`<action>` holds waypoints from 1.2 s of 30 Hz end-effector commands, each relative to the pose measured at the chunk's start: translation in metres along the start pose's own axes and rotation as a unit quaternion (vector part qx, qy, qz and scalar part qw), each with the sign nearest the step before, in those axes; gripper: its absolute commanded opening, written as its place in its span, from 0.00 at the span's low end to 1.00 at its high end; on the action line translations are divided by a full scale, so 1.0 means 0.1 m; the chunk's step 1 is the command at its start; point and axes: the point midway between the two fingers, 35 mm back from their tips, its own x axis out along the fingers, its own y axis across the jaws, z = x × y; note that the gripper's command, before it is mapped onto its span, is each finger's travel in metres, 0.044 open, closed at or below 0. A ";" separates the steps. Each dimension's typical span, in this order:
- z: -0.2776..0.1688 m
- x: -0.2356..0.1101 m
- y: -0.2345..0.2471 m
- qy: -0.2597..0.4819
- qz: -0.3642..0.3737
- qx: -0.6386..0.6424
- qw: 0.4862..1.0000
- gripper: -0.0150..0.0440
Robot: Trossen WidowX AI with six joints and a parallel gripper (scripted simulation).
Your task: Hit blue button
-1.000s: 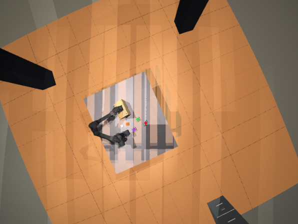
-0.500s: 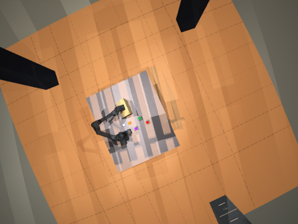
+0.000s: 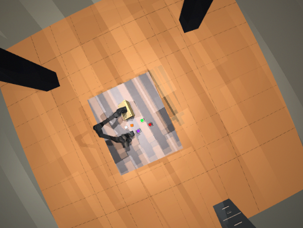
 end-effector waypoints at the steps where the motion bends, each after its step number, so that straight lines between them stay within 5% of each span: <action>1: -0.03 0.07 0.02 0.004 0.001 -0.006 1.000 0.29; 20: -0.03 0.07 0.02 0.004 0.001 -0.006 1.000 0.29; 28: -0.03 -0.27 0.02 0.004 0.001 -0.006 1.000 0.29; 36: 0.19 -0.60 1.17 -0.007 0.043 -0.029 0.999 0.64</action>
